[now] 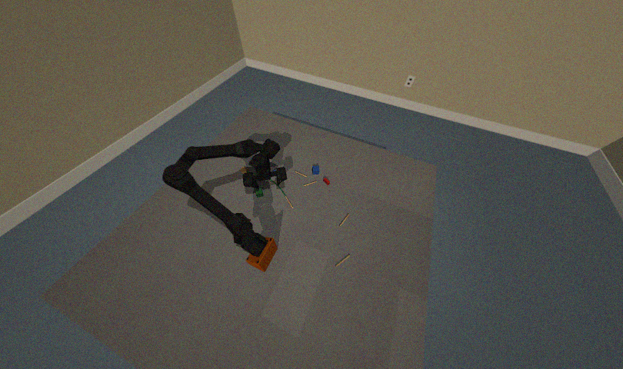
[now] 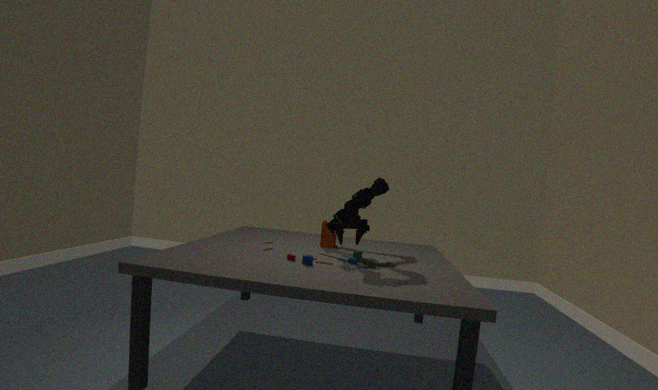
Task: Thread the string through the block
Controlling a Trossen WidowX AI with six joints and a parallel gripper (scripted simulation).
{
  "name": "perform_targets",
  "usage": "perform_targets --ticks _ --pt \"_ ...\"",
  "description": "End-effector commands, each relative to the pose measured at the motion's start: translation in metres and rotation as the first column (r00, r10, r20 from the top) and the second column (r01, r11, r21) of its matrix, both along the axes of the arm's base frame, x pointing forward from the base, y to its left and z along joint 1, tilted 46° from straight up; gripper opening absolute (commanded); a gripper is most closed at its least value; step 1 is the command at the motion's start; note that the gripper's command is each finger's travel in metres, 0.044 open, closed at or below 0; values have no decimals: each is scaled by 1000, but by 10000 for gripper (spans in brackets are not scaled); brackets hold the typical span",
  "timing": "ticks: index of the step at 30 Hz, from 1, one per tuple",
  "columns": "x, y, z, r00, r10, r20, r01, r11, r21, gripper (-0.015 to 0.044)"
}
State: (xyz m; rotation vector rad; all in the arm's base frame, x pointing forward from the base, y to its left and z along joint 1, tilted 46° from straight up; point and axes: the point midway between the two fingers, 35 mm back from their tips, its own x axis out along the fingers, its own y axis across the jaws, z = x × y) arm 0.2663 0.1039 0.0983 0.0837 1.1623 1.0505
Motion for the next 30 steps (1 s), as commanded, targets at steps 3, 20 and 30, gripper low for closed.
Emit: perform_targets --ticks 3,20,30 --pt "11 -24 -29 452 -629 -633 623 730 -281 440" --pt "16 -49 -55 -675 -523 -521 515 172 -840 440" --pt "16 -58 -64 -951 -222 -215 212 36 -977 440"
